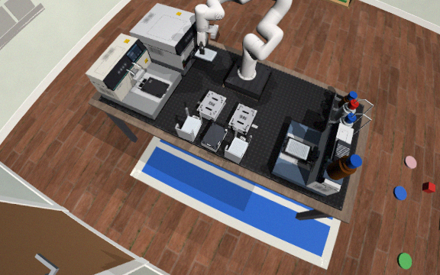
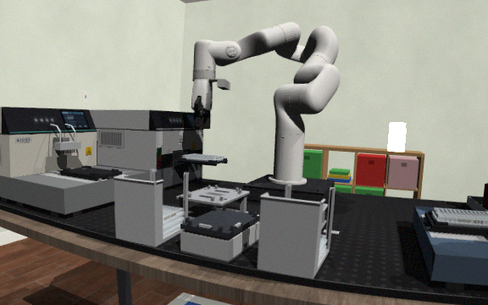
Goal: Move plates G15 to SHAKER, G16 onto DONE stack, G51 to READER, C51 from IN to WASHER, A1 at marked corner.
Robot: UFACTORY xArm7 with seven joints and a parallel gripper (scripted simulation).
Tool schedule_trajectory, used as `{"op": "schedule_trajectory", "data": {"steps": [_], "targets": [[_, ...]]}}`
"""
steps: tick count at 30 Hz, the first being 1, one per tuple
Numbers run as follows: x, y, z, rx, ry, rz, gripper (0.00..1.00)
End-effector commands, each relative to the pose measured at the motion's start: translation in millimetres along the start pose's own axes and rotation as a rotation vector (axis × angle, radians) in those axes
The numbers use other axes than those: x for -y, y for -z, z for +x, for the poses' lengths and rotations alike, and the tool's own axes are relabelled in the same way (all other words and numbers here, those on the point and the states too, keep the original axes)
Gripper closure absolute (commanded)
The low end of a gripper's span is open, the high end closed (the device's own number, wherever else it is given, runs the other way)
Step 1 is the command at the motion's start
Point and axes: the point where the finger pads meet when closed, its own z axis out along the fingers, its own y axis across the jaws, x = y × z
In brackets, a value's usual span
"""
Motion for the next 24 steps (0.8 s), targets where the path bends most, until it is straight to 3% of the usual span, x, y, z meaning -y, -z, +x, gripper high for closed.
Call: {"op": "schedule_trajectory", "data": {"steps": [1,15,19,24], "targets": [[-13,1.3,0,0.003,0.126,0.0,0.0],[-56,1.4,6,0.003,0.162,-0.001,0.0],[-58,1.4,6,0.003,0.162,-0.001,0.0],[-74,1.4,8,0.004,0.358,0.0,0.0]]}}
